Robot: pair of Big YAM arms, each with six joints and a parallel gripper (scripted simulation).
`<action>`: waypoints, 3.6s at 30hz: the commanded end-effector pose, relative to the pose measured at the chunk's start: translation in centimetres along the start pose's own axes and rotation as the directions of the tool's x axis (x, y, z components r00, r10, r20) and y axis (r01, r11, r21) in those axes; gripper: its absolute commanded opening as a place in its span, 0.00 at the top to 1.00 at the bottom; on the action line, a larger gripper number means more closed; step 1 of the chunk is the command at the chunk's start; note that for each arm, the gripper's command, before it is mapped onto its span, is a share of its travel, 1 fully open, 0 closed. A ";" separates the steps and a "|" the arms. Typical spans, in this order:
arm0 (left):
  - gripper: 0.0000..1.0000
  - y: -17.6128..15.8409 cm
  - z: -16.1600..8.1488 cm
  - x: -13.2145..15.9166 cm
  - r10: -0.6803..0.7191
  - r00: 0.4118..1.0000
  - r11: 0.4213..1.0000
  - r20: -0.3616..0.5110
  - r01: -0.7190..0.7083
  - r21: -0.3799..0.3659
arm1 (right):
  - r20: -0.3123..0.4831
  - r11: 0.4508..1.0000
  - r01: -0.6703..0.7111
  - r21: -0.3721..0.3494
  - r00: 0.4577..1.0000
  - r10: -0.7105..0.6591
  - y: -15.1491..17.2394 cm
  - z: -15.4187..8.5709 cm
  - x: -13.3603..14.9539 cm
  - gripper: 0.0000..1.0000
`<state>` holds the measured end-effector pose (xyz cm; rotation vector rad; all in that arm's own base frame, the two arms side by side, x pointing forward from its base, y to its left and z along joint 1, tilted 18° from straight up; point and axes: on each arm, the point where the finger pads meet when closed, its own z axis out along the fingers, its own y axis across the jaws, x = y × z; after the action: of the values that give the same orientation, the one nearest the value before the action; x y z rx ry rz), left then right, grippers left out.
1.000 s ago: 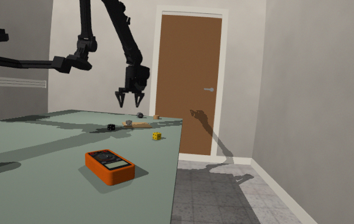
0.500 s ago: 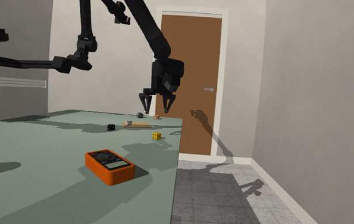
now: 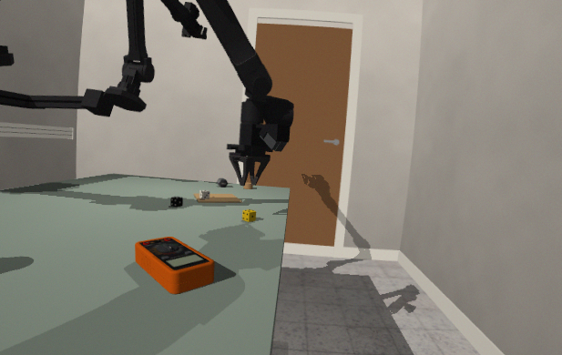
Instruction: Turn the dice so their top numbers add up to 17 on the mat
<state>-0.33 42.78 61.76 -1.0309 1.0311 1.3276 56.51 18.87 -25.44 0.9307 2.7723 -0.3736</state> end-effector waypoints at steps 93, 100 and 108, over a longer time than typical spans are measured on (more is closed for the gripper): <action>0.00 0.4 -1.1 -2.5 -0.005 0.998 1.000 0.059 0.006 -0.010 | 0.014 0.999 -0.023 -0.024 1.000 0.023 0.6 5.4 -2.6 0.61; 0.00 0.4 -1.1 -2.5 -0.005 0.998 1.000 0.059 0.006 -0.010 | 0.014 0.999 -0.023 -0.024 1.000 0.023 0.6 5.4 -2.6 0.61; 0.00 0.4 -1.1 -2.5 -0.005 0.998 1.000 0.059 0.006 -0.010 | 0.012 1.000 -0.022 -0.020 1.000 0.022 0.5 5.4 -2.7 0.61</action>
<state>-0.33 42.78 61.76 -1.0309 1.0311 1.3276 57.62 16.38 -30.11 0.9494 2.7665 -0.3730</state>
